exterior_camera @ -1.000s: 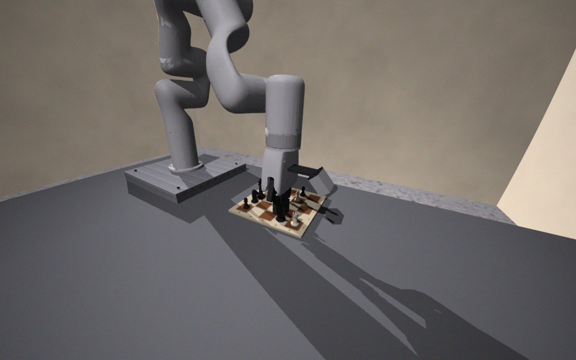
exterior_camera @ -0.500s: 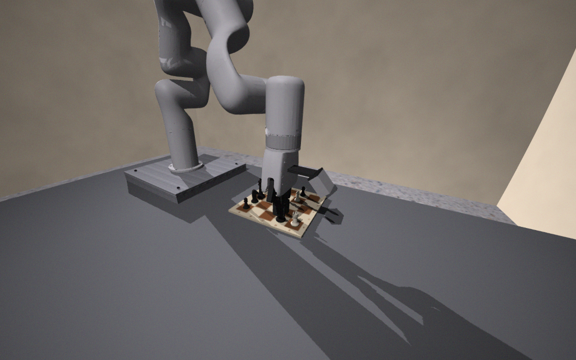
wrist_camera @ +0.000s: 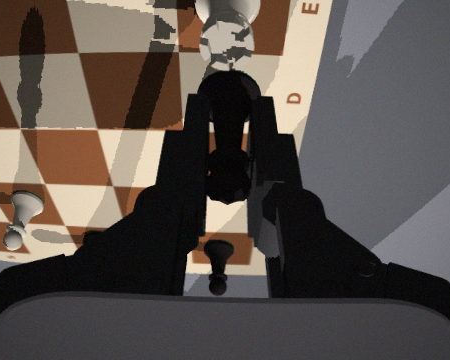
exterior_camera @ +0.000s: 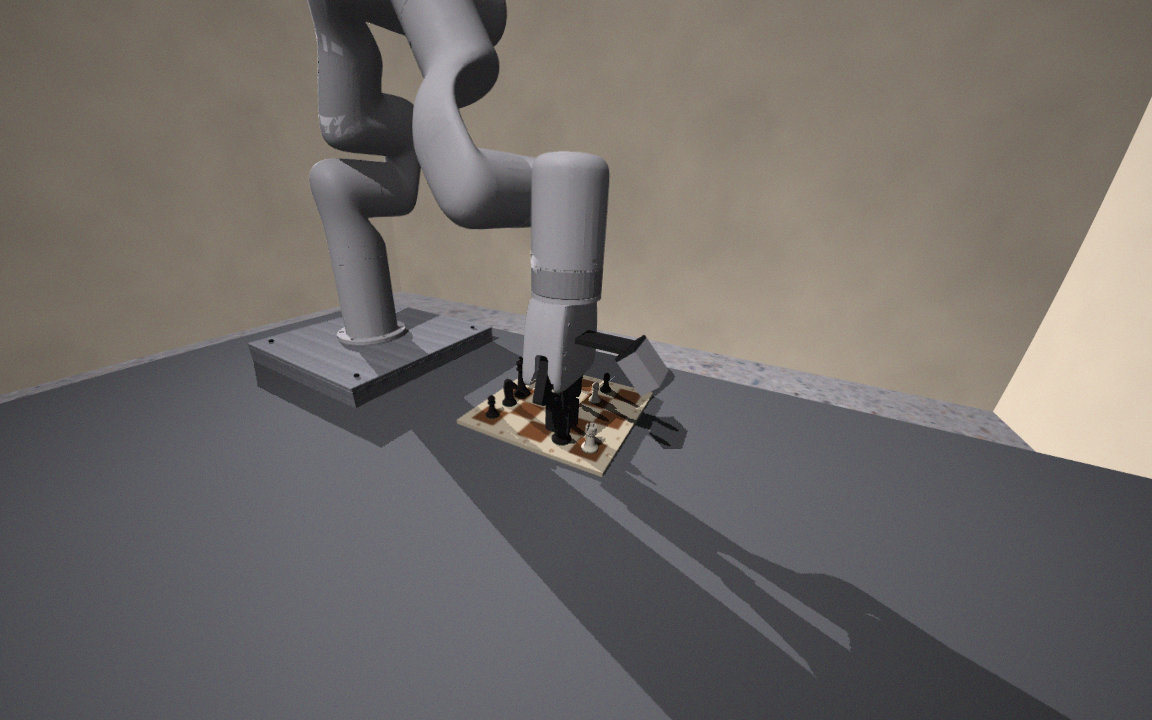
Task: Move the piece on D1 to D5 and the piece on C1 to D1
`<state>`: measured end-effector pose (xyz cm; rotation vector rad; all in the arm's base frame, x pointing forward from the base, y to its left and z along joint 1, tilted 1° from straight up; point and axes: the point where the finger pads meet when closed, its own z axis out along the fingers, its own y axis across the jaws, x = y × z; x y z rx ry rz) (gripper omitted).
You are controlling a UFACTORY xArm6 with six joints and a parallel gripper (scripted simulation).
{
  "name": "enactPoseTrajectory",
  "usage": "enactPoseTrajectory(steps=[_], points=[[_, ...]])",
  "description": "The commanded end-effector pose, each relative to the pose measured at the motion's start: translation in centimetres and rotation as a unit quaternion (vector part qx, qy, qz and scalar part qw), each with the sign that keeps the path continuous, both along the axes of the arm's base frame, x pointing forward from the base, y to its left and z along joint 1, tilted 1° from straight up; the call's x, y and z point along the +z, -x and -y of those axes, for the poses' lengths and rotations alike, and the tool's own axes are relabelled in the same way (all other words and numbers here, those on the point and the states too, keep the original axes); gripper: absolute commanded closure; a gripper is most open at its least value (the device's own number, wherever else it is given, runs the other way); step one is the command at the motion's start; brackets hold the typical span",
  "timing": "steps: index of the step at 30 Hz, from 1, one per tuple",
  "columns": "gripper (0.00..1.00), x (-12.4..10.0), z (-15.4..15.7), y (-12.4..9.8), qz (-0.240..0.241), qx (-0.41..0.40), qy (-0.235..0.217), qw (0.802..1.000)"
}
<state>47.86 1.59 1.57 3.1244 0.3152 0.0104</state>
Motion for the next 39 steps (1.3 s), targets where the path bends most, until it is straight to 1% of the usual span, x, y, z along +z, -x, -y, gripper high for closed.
enactPoseTrajectory(steps=[1, 16, 17, 19, 20, 24, 25, 27, 28, 30, 31, 39], points=[[1.00, 0.16, -0.01, -0.16, 0.002, 0.000, 0.000, 1.000], [1.00, 0.16, -0.01, -0.16, 0.002, 0.000, 0.000, 1.000], [0.92, 0.16, -0.01, -0.16, 0.002, 0.000, 0.000, 1.000], [0.92, 0.16, -0.01, -0.16, 0.002, 0.000, 0.000, 1.000], [0.83, 0.16, -0.01, -0.16, 0.002, 0.000, 0.000, 1.000], [0.83, 0.16, -0.01, -0.16, 0.002, 0.000, 0.000, 1.000], [0.75, 0.16, -0.01, -0.16, 0.002, 0.000, 0.000, 1.000], [0.75, 0.16, -0.01, -0.16, 0.002, 0.000, 0.000, 1.000], [0.66, 0.16, -0.01, -0.16, 0.002, 0.000, 0.000, 1.000], [0.66, 0.16, -0.01, -0.16, 0.002, 0.000, 0.000, 1.000], [0.58, 0.16, -0.01, -0.16, 0.002, 0.000, 0.000, 1.000], [0.58, 0.16, -0.01, -0.16, 0.002, 0.000, 0.000, 1.000]])
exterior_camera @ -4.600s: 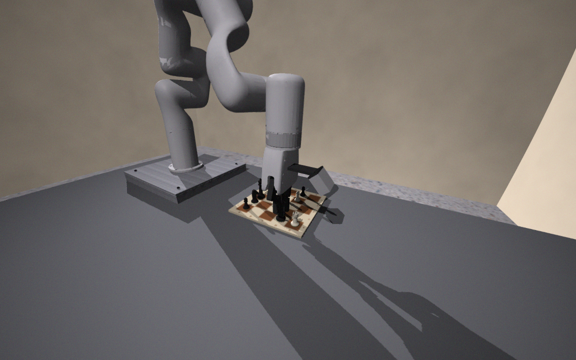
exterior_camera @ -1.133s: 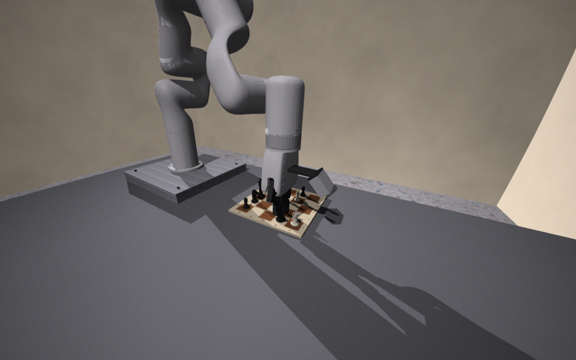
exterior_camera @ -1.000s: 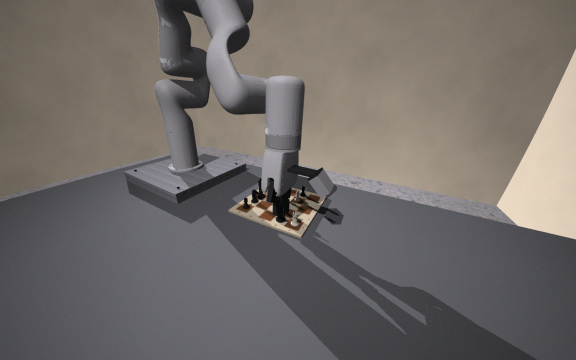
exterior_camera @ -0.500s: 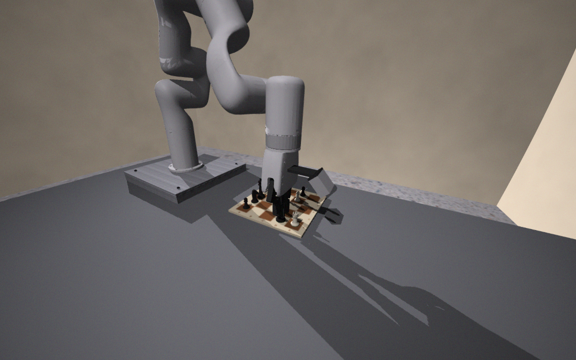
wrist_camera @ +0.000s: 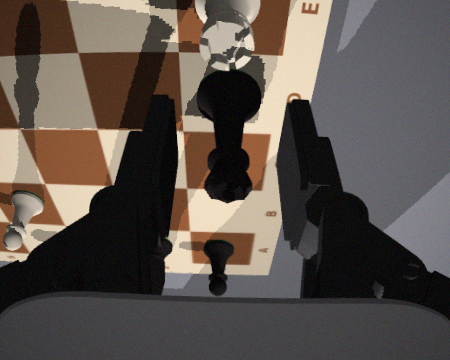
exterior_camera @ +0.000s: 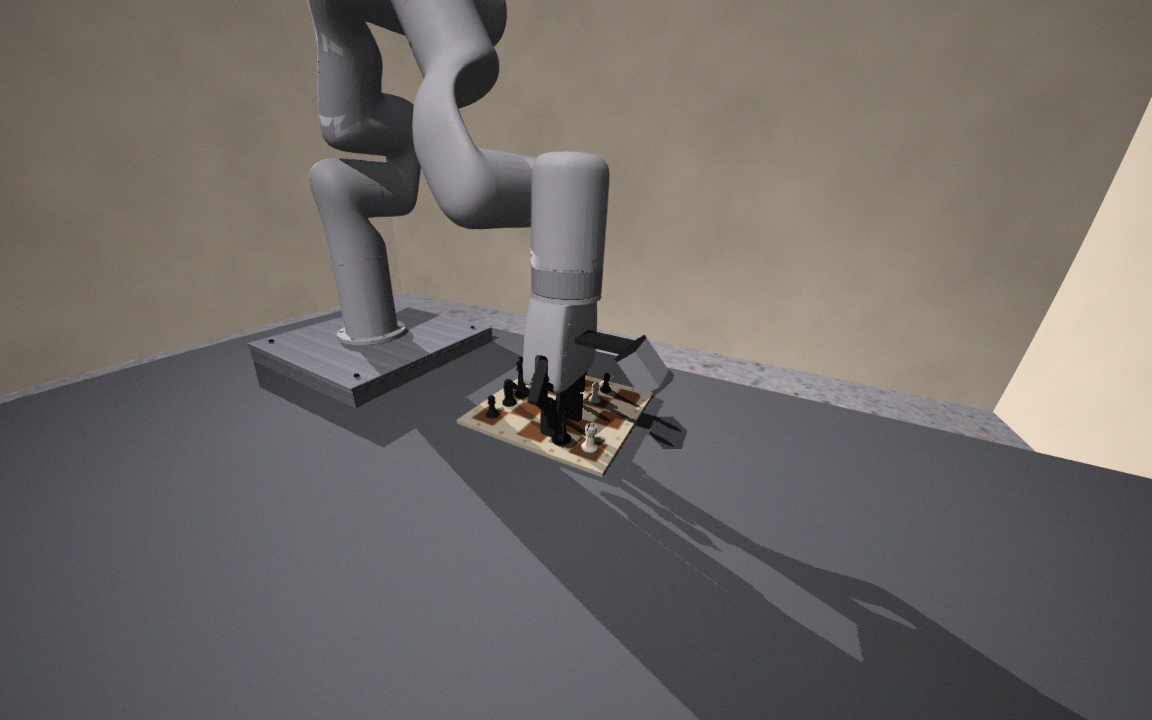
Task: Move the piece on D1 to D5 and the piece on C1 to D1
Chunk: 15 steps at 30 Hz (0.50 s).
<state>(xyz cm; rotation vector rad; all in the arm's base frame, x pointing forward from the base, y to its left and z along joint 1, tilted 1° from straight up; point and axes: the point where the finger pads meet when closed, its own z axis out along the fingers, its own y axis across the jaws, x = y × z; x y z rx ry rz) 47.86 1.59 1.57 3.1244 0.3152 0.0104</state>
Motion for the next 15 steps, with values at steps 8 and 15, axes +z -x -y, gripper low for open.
enactPoseTrajectory(steps=[8, 15], points=[[0.58, 0.7, 0.0, -0.2, 0.002, 0.000, 0.000, 1.000], [0.58, 3.6, 0.0, -0.1, 0.002, 0.000, 0.000, 1.000]])
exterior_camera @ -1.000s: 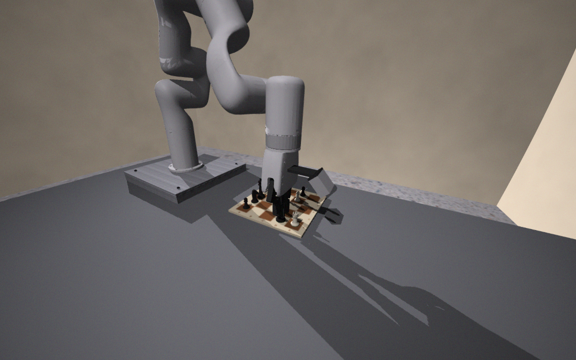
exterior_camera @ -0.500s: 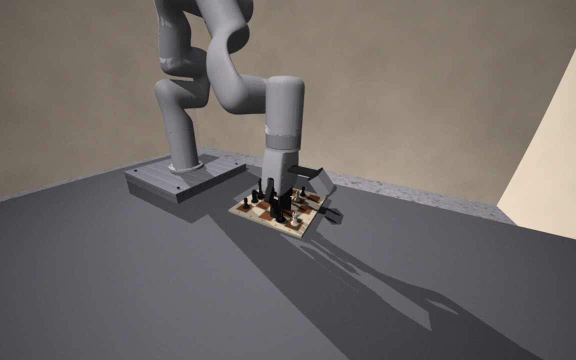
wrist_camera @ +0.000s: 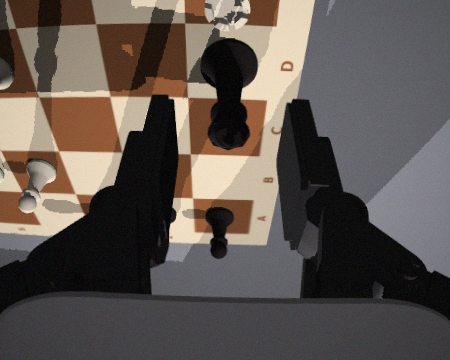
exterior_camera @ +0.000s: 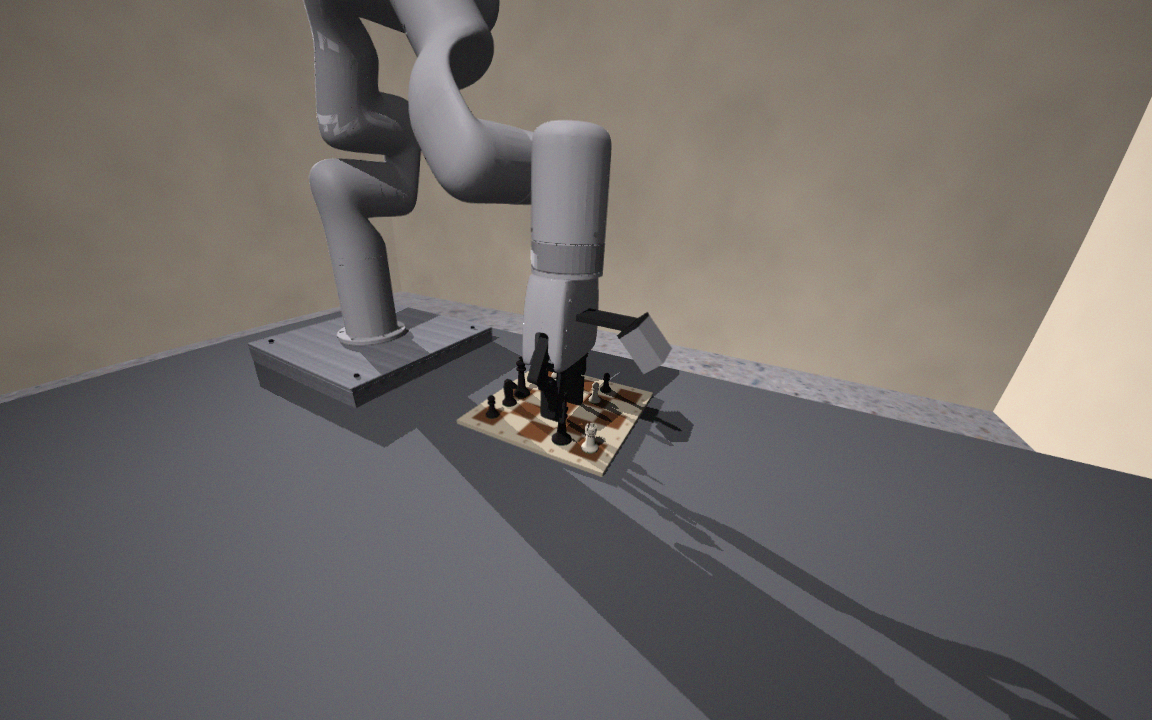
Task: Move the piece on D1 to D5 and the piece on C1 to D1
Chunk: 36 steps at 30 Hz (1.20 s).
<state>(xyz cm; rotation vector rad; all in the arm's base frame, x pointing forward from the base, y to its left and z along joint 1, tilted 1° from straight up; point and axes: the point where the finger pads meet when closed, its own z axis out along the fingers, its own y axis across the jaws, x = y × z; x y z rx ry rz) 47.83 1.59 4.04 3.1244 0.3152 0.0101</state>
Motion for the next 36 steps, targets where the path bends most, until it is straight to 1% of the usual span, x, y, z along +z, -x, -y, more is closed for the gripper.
enactPoseTrajectory(steps=[1, 2, 8, 12, 16, 21, 22, 36], points=[[0.58, 1.2, 0.0, -0.1, 0.002, 0.000, 0.000, 1.000], [0.58, 1.2, 0.0, -0.1, 0.002, 0.000, 0.000, 1.000], [0.58, 4.4, 0.0, -0.1, 0.002, 0.000, 0.000, 1.000], [0.58, 5.9, 0.0, -0.1, 0.002, 0.000, 0.000, 1.000], [0.58, 6.6, 0.0, -0.1, 0.002, 0.000, 0.000, 1.000], [0.58, 6.7, 0.0, -0.1, 0.002, 0.000, 0.000, 1.000], [0.00, 6.7, 0.0, -0.1, 0.002, 0.000, 0.000, 1.000], [0.00, 6.7, 0.0, -0.1, 0.002, 0.000, 0.000, 1.000]])
